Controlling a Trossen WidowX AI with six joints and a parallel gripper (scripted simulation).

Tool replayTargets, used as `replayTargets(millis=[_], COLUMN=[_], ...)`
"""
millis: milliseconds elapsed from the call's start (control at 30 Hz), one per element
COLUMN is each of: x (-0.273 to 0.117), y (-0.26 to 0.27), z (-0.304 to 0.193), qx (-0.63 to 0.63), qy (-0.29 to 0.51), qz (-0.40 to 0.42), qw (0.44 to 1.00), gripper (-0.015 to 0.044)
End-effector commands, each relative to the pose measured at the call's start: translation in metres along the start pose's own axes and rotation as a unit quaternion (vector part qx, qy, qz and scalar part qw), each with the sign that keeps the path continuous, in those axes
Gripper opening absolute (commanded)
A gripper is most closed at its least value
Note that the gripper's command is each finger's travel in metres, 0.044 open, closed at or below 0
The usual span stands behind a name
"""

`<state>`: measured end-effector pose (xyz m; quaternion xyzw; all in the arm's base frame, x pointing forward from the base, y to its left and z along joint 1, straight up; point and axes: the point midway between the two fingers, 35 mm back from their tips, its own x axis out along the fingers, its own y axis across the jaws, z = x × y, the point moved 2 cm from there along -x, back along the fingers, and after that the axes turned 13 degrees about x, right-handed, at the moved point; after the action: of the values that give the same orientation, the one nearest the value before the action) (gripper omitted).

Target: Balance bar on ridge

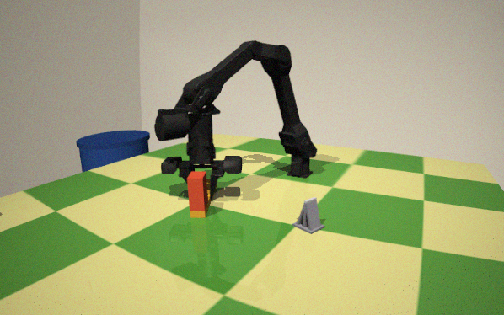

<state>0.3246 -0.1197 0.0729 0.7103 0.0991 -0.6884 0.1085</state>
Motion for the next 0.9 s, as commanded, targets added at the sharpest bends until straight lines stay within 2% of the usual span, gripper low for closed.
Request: replayTargets(millis=[0,867], x=[-0.008,-0.074], y=[0.001,0.003], z=[-0.001,-0.004], qx=[0.0,0.002], qy=[0.001,0.001], qz=[0.001,0.002], qw=[1.0,1.0], gripper=[0.0,0.0])
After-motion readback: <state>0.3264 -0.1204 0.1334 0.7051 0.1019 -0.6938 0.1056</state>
